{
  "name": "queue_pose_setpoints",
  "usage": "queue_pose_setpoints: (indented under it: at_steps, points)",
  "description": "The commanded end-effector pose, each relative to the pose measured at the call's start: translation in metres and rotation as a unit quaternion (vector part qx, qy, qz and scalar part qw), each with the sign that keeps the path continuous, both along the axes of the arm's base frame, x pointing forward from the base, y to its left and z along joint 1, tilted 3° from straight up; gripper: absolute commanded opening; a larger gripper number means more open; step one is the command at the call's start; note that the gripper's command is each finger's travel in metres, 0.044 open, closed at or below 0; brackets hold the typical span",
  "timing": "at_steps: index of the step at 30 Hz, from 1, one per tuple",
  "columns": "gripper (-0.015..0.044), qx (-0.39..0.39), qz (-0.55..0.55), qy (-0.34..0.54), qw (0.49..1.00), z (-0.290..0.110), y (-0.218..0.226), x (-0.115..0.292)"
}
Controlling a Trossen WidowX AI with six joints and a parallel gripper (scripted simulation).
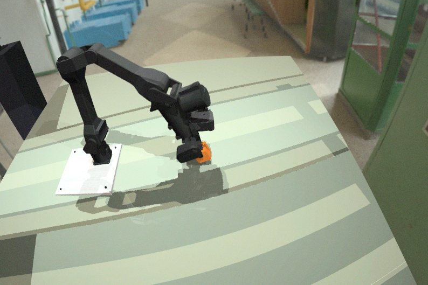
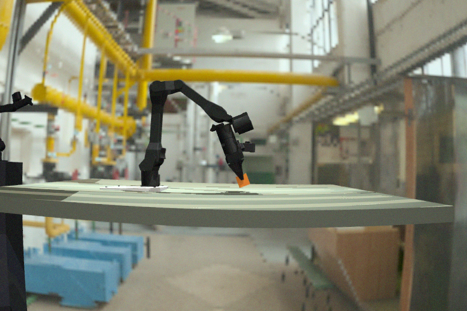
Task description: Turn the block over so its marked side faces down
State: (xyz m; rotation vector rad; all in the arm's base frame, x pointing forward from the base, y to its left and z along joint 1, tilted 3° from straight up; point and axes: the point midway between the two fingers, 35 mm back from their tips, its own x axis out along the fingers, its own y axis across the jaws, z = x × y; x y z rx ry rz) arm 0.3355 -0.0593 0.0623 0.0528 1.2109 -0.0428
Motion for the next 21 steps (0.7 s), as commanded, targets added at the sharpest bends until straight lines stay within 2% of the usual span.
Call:
queue_pose_setpoints:
  at_steps: [1, 11, 21]
  points:
    - [0.0000, 0.000, 0.001, -0.031, 1.000, 0.001, 0.001, -0.001]
    - [0.0000, -0.004, 0.001, -0.075, 0.997, 0.001, 0.001, -0.003]
    - [0.0000, -0.007, -0.003, -0.148, 0.989, -0.018, -0.001, 0.007]
